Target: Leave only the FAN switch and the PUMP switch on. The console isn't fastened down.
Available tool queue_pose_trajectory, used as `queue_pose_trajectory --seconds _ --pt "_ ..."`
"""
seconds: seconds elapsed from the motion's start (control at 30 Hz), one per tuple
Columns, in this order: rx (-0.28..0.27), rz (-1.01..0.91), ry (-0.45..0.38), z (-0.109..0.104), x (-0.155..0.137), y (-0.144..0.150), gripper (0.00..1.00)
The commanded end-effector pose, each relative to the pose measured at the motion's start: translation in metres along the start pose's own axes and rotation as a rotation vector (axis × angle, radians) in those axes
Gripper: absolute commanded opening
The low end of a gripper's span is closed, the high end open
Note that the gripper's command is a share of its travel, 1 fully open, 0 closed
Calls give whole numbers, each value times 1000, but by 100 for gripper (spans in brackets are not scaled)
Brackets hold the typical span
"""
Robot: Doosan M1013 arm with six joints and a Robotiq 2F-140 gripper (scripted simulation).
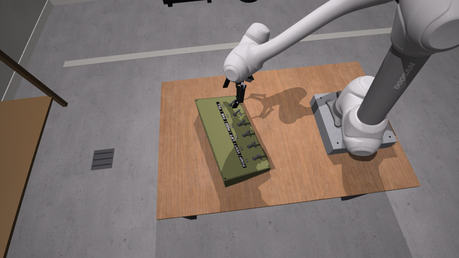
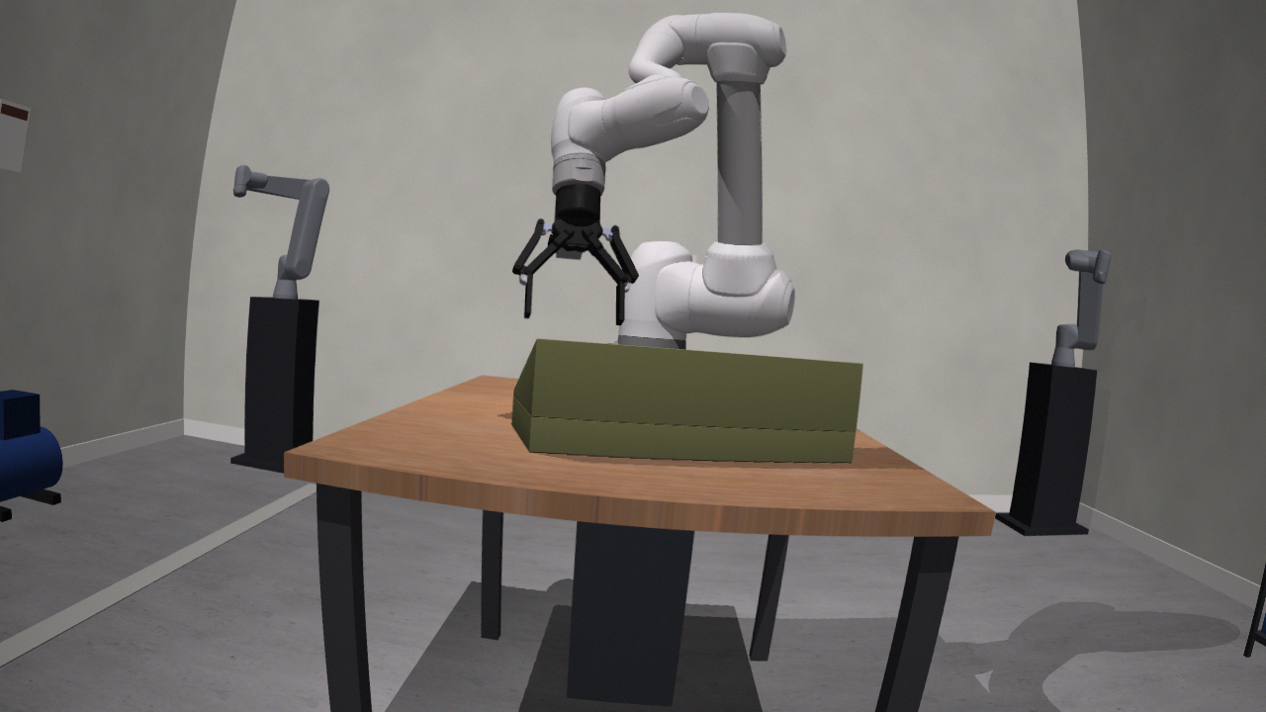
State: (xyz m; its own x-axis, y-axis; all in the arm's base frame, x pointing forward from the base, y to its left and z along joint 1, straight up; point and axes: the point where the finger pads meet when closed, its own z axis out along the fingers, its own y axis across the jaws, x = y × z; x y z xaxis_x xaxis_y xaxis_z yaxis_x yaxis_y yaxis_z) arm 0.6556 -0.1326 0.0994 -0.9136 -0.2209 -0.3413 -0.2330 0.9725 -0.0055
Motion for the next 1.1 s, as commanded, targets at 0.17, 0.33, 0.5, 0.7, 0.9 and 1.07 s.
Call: queue_pose_trajectory --seconds 0.17,0.33,0.5,0.7,0.9,1.07 --pt "0 0 -1 0 -1 0 100" --pt "0 0 -1 0 -1 0 100" --pt "0 0 -1 -3 -1 0 10" --pt "0 0 -1 -12 -1 0 10" --pt "0 0 -1 -35 -1 0 10" --pt "0 0 -1 -56 -1 0 10"
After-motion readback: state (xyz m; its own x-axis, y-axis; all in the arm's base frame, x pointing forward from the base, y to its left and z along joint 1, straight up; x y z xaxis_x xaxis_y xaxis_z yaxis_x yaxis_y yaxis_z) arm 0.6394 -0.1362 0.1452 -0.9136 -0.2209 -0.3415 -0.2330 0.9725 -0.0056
